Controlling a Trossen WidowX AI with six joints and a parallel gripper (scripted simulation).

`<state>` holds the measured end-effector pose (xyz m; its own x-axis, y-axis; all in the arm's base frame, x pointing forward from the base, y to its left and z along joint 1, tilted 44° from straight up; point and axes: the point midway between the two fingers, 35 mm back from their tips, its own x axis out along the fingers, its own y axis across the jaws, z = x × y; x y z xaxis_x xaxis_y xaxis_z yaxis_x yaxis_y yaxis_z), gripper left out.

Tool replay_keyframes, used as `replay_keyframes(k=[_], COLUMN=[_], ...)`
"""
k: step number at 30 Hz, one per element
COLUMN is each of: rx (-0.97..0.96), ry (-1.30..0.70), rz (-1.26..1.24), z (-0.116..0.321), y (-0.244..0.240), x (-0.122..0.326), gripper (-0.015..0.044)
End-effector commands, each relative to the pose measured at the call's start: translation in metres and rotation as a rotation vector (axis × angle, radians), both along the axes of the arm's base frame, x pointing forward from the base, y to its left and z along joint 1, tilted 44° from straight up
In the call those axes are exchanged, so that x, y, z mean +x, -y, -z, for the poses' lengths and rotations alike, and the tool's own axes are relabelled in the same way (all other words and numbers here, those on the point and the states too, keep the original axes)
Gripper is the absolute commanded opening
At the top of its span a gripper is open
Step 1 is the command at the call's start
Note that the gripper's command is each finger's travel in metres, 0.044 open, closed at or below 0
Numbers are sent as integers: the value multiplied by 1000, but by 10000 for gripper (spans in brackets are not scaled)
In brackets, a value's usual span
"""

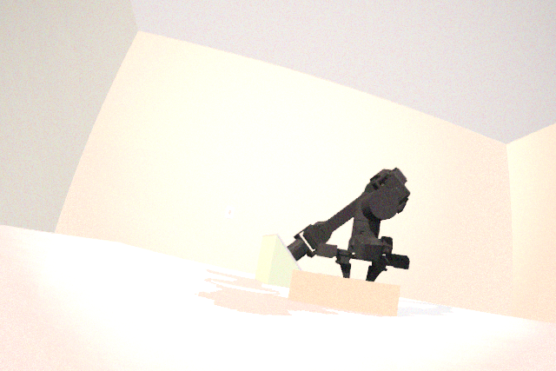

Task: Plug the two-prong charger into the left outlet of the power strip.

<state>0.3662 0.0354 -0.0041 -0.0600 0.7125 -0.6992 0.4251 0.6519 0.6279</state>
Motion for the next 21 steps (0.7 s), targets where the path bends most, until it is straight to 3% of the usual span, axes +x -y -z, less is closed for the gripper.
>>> replay_keyframes(k=[1,21], rx=[-4,-4], ry=[24,24], rz=[-1,-1], z=[0,-1], y=[2,3], x=[6,8], gripper=[0,0])
